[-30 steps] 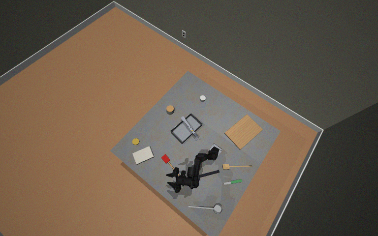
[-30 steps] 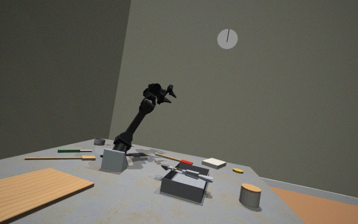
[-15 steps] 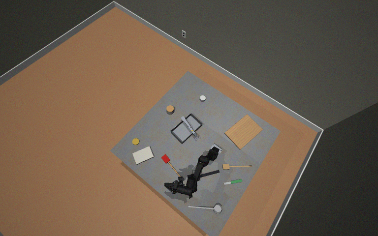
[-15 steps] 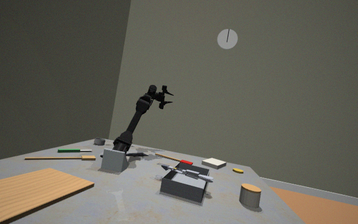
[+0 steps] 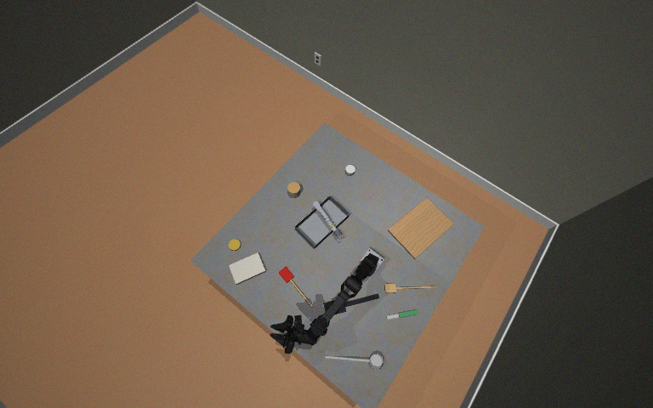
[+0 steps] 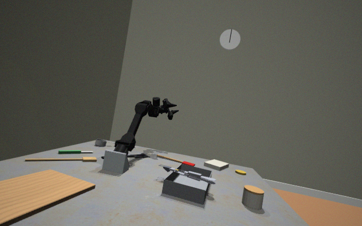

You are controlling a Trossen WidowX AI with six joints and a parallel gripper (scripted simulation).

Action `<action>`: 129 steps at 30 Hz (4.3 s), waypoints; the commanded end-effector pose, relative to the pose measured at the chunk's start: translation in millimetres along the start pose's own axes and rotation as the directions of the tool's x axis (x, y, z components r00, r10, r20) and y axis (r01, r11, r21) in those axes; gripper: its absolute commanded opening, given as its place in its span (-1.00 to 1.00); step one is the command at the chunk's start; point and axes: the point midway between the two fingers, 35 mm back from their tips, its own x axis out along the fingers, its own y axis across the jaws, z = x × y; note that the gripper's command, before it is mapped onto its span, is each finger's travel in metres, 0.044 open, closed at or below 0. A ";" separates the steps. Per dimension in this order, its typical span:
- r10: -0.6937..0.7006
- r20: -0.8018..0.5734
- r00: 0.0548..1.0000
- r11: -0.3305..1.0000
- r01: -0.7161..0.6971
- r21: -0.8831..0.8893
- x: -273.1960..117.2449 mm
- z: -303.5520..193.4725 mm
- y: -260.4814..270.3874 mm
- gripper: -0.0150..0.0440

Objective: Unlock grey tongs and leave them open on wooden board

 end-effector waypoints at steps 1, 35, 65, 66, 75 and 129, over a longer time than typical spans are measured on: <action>0.023 -0.018 1.000 0.988 -0.025 -0.156 11.7 -16.7 -19.4 0.39; -0.646 0.044 0.762 0.018 0.073 -0.997 110.2 72.1 -401.7 0.39; -0.807 -0.165 -0.567 -0.133 0.446 -0.885 -183.5 362.5 -563.8 0.39; -0.803 -0.174 -0.570 -0.131 0.453 -0.882 -185.5 362.9 -563.1 0.39; -0.803 -0.174 -0.570 -0.131 0.453 -0.882 -182.3 362.5 -563.9 0.39; -0.803 -0.175 -0.570 -0.130 0.454 -0.881 -214.3 349.7 -622.2 0.39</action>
